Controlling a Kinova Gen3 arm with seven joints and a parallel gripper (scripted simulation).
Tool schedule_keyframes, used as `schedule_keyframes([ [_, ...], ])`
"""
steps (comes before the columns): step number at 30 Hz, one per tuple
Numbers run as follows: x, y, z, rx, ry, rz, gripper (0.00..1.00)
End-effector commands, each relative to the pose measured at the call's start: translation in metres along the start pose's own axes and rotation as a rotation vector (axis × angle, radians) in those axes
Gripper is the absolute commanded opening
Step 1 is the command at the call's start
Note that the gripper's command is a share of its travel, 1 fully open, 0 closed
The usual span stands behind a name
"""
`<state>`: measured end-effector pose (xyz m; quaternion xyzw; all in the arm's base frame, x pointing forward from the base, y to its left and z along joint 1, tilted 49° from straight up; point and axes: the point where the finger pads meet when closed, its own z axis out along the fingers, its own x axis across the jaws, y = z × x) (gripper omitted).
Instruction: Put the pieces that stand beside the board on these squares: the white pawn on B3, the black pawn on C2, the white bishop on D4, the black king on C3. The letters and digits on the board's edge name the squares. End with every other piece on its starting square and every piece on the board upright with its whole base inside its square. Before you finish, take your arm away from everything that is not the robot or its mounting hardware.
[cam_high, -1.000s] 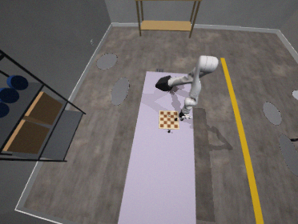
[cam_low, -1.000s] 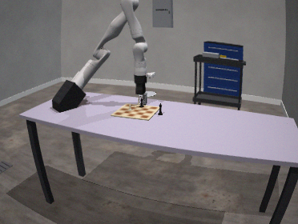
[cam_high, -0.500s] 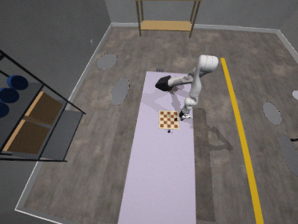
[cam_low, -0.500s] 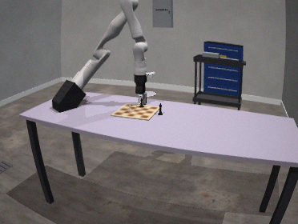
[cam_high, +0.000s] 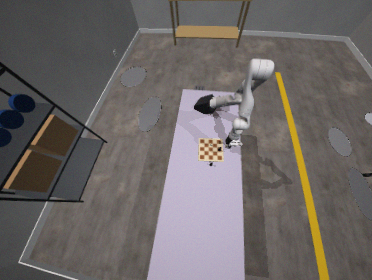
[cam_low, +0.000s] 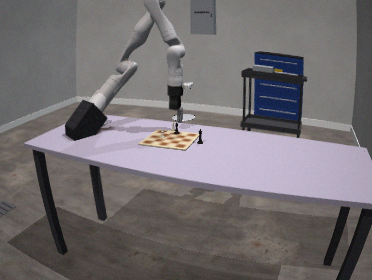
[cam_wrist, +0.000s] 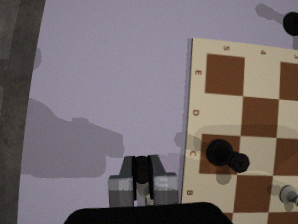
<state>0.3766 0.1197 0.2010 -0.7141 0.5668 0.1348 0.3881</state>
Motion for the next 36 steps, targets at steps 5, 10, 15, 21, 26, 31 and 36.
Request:
schedule_keyframes([
  [5, 0.01, -0.005, -0.032, 0.028, 0.018, 0.021, 0.0],
  [10, 0.01, -0.005, -0.05, 0.028, 0.018, 0.021, 0.0],
  [15, 0.01, -0.005, -0.059, 0.028, 0.018, 0.021, 0.0],
  [21, 0.01, -0.005, -0.061, 0.028, 0.018, 0.021, 0.0],
  [26, 0.01, -0.005, -0.061, 0.028, 0.018, 0.021, 0.0],
  [31, 0.019, -0.007, -0.063, 0.032, 0.016, 0.024, 0.0],
  [36, 0.105, -0.009, -0.074, 0.049, 0.013, 0.064, 0.0],
])
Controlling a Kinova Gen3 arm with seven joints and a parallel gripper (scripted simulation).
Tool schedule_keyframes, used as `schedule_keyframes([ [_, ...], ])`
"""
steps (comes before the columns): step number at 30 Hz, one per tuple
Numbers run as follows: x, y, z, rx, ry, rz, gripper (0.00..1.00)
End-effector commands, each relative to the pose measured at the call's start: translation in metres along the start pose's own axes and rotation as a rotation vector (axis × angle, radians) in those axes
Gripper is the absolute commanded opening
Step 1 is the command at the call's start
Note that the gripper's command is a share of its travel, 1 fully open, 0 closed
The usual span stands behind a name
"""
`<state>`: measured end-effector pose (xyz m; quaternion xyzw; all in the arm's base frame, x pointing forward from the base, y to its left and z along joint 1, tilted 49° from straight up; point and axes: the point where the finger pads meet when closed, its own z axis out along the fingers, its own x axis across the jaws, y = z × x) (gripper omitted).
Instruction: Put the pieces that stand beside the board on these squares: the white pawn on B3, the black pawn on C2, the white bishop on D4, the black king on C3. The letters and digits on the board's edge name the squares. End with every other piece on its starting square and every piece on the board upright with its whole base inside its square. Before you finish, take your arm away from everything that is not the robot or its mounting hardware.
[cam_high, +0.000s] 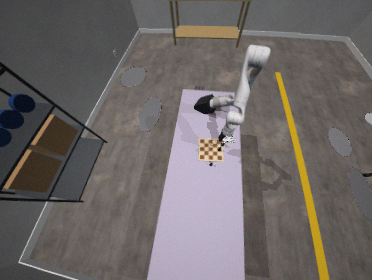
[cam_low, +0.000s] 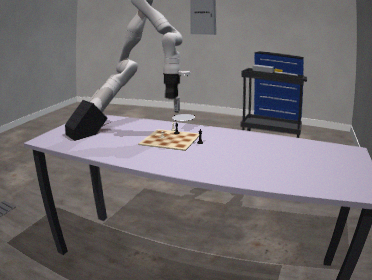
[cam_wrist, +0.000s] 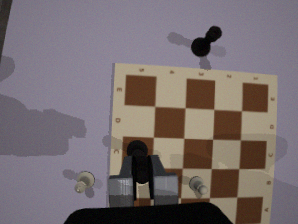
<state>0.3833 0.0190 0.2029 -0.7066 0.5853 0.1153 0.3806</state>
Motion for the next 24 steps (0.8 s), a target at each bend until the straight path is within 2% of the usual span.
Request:
schedule_keyframes([
  [1, 0.055, -0.005, -0.001, 0.023, -0.035, 0.054, 0.0],
  [3, 0.055, -0.005, -0.001, 0.023, -0.035, 0.054, 0.0],
  [6, 0.103, 0.009, 0.004, 0.009, -0.033, 0.079, 0.0],
  [8, 0.113, 0.013, 0.006, 0.005, -0.032, 0.085, 0.0],
  [24, 0.114, 0.014, 0.007, 0.004, -0.032, 0.085, 0.0],
])
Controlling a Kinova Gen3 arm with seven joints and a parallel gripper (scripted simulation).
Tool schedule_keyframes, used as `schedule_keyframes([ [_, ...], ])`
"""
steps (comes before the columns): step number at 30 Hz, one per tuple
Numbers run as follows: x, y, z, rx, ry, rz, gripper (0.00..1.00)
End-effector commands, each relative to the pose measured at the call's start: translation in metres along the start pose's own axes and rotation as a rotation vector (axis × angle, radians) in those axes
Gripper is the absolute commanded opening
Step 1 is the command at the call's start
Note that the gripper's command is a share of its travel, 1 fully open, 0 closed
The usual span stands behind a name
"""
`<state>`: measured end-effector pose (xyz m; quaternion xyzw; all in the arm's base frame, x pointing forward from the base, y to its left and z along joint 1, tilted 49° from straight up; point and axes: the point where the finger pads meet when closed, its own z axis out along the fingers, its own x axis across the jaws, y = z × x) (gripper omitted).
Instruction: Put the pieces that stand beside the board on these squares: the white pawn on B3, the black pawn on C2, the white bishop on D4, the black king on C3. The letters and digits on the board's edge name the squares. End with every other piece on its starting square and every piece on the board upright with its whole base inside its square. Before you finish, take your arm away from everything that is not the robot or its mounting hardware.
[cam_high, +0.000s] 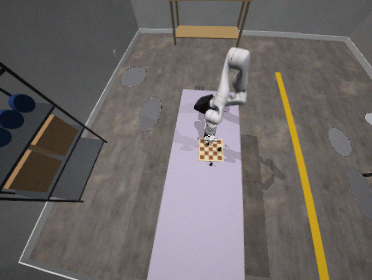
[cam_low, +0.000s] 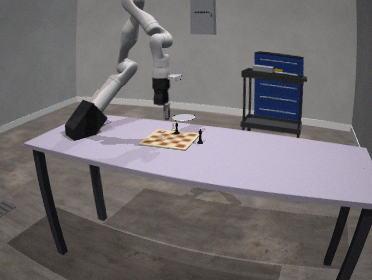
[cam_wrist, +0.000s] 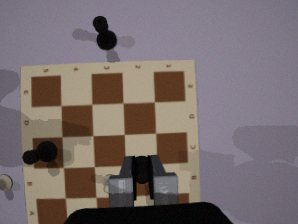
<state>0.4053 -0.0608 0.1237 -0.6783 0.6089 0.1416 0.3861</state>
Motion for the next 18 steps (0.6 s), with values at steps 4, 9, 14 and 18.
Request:
schedule_keyframes([
  [4, 0.0, 0.0, 0.007, 0.0, 0.001, 0.0, 0.0],
  [9, 0.0, 0.0, 0.023, 0.0, 0.001, 0.0, 0.0],
  [14, 0.0, 0.0, 0.037, 0.0, 0.001, 0.0, 0.0],
  [18, 0.0, 0.0, 0.057, 0.0, 0.001, 0.0, 0.0],
])
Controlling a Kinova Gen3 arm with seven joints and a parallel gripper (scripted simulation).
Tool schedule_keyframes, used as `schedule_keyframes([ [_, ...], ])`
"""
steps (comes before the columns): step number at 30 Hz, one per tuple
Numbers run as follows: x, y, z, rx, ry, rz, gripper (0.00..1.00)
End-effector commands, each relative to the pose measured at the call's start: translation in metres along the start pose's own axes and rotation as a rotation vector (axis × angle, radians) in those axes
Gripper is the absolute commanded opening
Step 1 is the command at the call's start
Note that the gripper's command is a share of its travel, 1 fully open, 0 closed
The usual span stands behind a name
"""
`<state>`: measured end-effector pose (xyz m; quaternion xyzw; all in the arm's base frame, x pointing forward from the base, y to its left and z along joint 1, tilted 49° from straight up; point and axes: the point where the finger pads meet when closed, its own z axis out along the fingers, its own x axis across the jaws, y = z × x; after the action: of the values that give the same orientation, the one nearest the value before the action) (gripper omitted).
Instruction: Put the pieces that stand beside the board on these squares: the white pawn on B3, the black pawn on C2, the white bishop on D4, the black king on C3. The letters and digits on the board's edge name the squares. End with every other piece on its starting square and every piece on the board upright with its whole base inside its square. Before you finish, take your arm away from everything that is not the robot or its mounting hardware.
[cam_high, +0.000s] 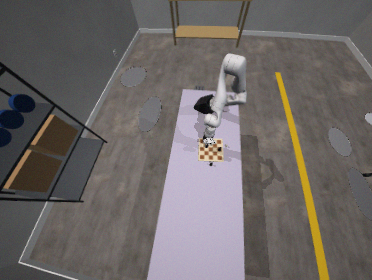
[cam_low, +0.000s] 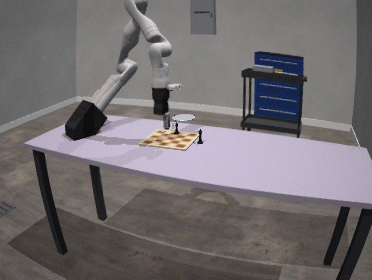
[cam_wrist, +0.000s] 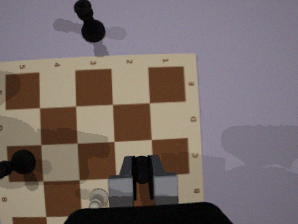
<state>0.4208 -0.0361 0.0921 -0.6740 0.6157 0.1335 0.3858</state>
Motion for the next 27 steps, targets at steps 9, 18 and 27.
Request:
schedule_keyframes([
  [9, -0.007, 0.003, 0.047, -0.015, -0.015, -0.008, 0.0],
  [18, -0.007, 0.003, 0.053, -0.015, -0.015, -0.008, 0.0],
  [27, -0.007, 0.003, 0.053, -0.015, -0.015, -0.008, 0.0],
])
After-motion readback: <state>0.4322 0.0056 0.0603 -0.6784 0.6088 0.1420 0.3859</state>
